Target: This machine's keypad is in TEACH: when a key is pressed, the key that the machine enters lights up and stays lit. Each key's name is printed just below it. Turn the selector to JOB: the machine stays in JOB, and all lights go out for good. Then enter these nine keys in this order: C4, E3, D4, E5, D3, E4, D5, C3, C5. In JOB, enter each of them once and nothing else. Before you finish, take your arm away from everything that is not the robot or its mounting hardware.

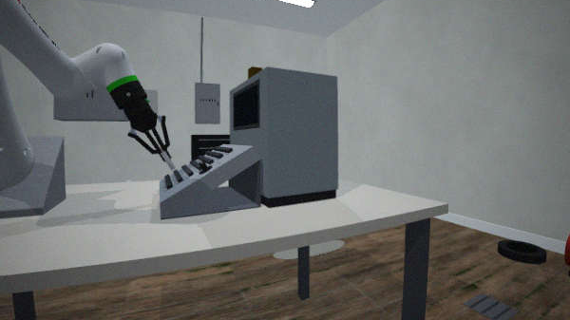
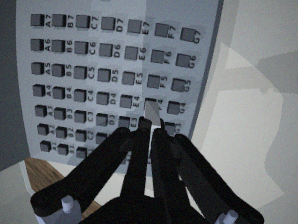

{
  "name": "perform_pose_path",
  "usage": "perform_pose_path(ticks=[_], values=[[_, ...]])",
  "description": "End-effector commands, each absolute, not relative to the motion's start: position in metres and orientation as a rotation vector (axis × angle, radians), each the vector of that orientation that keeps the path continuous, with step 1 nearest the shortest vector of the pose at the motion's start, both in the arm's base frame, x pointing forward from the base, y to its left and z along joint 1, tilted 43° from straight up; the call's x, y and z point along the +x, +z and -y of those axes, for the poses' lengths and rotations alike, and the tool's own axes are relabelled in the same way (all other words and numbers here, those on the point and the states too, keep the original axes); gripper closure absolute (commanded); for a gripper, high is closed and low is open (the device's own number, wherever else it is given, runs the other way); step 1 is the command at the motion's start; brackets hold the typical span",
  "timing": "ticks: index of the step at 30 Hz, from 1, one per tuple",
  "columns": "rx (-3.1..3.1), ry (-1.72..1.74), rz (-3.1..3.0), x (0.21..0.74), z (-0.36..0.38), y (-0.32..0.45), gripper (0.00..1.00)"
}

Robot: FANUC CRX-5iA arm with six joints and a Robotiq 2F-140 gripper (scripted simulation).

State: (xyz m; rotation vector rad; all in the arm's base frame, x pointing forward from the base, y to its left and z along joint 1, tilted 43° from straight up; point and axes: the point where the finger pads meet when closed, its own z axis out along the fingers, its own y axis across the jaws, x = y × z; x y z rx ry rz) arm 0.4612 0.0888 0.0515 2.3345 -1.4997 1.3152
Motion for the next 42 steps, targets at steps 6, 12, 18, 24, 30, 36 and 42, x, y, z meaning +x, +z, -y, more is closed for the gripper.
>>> perform_pose_path(ticks=[6,12,18,24,30,36,42], values=[[2.336,1.316,1.499,0.4682,-0.0843,0.0445,1.00],[2.336,1.316,1.499,0.4691,-0.0836,0.0436,1.00],[2.336,1.316,1.499,0.4691,-0.0836,0.0436,1.00],[2.336,1.316,1.499,0.4691,-0.0836,0.0436,1.00],[2.336,1.316,1.499,0.4691,-0.0836,0.0435,1.00],[2.336,1.316,1.499,0.4696,-0.0832,0.0430,1.00],[2.336,1.316,1.499,0.4710,-0.0822,0.0416,1.00]])
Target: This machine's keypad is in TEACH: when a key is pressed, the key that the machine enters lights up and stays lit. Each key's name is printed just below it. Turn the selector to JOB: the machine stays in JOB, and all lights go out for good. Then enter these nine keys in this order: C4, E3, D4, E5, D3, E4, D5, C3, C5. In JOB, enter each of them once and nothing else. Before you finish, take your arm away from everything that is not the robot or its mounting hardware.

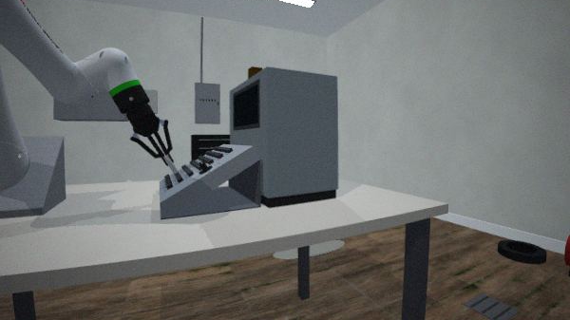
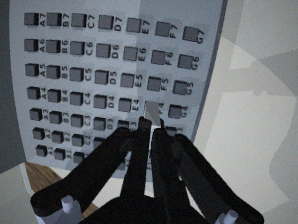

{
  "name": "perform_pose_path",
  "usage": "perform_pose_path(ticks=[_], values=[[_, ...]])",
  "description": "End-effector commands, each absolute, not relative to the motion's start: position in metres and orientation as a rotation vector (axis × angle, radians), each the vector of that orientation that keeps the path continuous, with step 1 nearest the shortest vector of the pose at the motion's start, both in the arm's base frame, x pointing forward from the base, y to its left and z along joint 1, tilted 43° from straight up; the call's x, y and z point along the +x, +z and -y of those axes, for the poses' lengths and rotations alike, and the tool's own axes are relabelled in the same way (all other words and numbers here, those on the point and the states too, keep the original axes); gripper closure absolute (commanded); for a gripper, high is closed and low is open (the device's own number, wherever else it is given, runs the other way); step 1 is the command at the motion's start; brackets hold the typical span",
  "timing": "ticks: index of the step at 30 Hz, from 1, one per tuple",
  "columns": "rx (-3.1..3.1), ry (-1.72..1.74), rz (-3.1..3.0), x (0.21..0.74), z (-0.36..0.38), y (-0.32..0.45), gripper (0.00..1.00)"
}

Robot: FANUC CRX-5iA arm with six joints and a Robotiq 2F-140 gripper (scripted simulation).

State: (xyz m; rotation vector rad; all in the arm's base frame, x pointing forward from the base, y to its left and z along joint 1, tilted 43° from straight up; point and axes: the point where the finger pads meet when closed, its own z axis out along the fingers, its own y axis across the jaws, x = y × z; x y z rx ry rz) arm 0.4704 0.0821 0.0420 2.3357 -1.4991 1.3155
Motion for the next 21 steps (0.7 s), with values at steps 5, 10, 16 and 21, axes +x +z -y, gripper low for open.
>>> perform_pose_path(ticks=[5,10,16,21], values=[[2.336,1.316,1.499,0.4719,-0.0814,0.0406,1.00],[2.336,1.316,1.499,0.4738,-0.0800,0.0388,1.00],[2.336,1.316,1.499,0.4759,-0.0784,0.0366,1.00],[2.336,1.316,1.499,0.4767,-0.0778,0.0358,1.00]])
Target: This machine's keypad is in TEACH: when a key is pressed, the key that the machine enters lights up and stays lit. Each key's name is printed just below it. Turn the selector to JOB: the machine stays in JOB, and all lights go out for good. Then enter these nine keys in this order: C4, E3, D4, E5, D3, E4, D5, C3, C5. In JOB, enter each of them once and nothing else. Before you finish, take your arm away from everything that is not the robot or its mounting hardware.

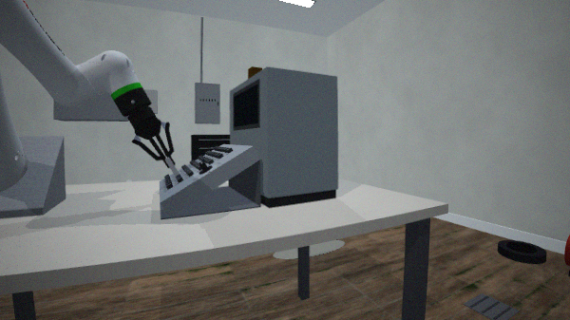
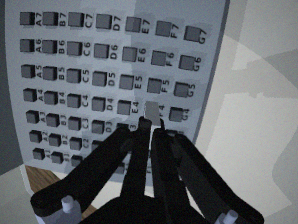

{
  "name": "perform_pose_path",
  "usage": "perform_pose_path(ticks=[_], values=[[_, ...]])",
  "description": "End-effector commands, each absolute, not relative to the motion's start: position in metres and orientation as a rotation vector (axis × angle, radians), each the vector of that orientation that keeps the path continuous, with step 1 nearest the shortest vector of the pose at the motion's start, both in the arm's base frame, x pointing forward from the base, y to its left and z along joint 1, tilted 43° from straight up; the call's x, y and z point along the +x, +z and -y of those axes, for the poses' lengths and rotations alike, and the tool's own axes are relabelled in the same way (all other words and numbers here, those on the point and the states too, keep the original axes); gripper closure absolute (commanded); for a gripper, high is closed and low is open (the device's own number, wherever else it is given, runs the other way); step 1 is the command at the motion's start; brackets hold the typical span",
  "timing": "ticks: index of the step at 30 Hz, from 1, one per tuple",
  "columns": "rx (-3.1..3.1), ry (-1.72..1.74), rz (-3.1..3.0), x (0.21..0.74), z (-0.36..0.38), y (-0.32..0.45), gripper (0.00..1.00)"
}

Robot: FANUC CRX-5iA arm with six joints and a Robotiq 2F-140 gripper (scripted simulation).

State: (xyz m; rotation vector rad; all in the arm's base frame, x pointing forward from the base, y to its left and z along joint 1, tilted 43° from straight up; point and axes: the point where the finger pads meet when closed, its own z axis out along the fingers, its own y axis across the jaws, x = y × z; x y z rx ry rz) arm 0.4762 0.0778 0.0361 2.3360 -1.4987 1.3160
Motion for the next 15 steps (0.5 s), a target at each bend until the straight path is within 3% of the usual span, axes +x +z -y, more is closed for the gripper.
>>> perform_pose_path(ticks=[1,15], values=[[2.336,1.316,1.499,0.4769,-0.0776,0.0355,1.00],[2.336,1.316,1.499,0.4780,-0.0768,0.0344,1.00]])
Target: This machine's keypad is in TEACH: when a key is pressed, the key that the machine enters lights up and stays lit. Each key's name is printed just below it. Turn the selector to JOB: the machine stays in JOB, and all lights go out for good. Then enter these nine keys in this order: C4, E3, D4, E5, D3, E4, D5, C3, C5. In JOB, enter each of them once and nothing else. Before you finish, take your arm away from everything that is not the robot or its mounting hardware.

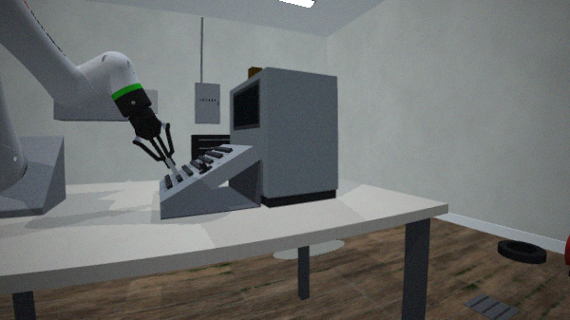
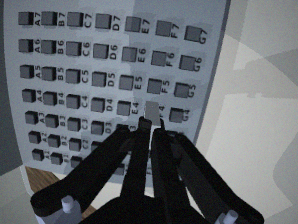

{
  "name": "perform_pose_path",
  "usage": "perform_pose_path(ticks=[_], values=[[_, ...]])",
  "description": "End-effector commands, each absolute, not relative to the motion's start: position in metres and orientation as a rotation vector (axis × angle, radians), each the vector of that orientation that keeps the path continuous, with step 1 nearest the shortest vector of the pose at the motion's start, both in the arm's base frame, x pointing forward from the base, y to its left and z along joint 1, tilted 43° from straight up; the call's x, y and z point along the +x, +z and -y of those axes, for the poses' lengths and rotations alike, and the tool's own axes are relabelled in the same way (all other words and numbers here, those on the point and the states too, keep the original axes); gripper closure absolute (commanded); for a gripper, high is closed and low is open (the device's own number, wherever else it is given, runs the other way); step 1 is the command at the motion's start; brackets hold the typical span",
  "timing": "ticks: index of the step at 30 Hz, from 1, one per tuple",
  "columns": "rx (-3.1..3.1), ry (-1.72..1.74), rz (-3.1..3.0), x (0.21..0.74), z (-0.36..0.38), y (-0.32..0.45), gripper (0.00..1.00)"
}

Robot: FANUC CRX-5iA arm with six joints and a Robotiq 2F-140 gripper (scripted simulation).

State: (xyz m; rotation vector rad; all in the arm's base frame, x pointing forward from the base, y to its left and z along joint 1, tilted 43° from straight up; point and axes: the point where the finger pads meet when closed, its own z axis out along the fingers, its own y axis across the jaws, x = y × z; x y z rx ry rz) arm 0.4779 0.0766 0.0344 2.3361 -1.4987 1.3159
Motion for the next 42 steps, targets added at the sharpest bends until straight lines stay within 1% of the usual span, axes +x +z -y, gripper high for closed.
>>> perform_pose_path(ticks=[1,26,42], values=[[2.336,1.316,1.499,0.478,-0.077,0.034,1.00],[2.336,1.316,1.499,0.477,-0.077,0.035,1.00],[2.336,1.316,1.499,0.465,-0.087,0.048,1.00]])
